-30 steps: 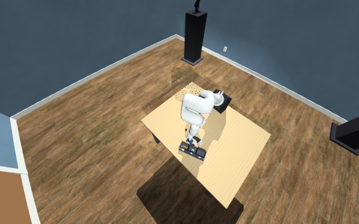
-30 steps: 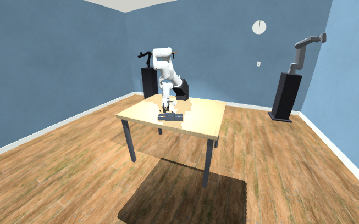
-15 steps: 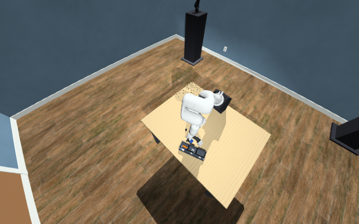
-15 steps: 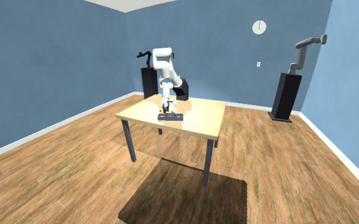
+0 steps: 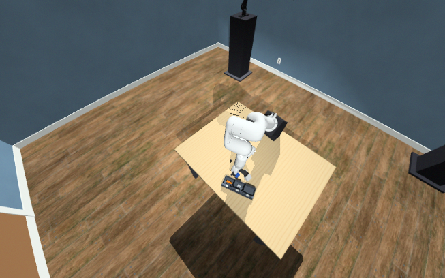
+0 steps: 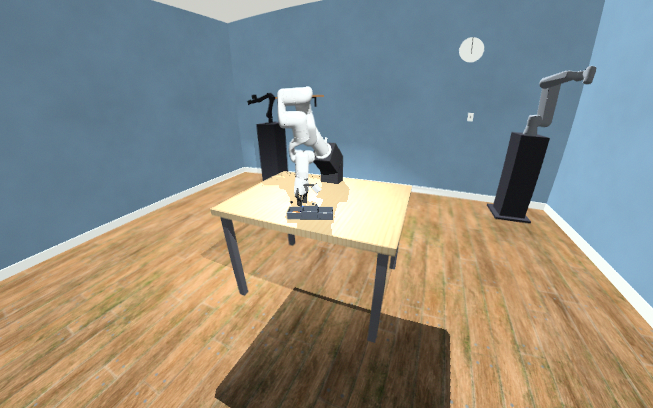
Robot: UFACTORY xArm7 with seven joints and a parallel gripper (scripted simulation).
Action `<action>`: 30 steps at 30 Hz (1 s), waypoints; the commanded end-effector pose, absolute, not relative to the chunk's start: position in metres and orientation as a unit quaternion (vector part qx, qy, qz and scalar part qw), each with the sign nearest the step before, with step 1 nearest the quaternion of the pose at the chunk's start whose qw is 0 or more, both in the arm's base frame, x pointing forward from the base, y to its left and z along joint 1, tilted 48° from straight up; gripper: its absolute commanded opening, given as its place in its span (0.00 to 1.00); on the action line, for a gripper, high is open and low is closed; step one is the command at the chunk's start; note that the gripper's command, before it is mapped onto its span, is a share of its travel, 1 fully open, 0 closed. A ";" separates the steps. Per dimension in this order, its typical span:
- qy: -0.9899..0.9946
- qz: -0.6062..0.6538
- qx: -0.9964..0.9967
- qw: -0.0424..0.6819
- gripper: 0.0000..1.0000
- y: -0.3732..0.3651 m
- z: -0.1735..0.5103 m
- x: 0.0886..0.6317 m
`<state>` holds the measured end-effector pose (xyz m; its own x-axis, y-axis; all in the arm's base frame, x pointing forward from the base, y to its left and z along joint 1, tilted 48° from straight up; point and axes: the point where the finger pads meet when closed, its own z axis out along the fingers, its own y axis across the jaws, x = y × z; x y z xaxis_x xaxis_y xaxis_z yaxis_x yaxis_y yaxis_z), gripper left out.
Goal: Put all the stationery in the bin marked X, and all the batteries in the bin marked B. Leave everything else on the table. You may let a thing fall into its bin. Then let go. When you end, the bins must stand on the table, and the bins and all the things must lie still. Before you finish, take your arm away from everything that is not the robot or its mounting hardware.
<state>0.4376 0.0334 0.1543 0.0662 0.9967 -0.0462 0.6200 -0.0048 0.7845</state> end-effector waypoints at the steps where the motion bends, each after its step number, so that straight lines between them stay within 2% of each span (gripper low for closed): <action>1: 0.632 0.261 0.656 0.320 0.56 0.032 0.167 0.422; 30: 0.631 0.262 0.658 0.318 0.56 0.033 0.172 0.418</action>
<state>0.4376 0.0334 0.1543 0.0662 0.9967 -0.0462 0.6200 -0.0048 0.7845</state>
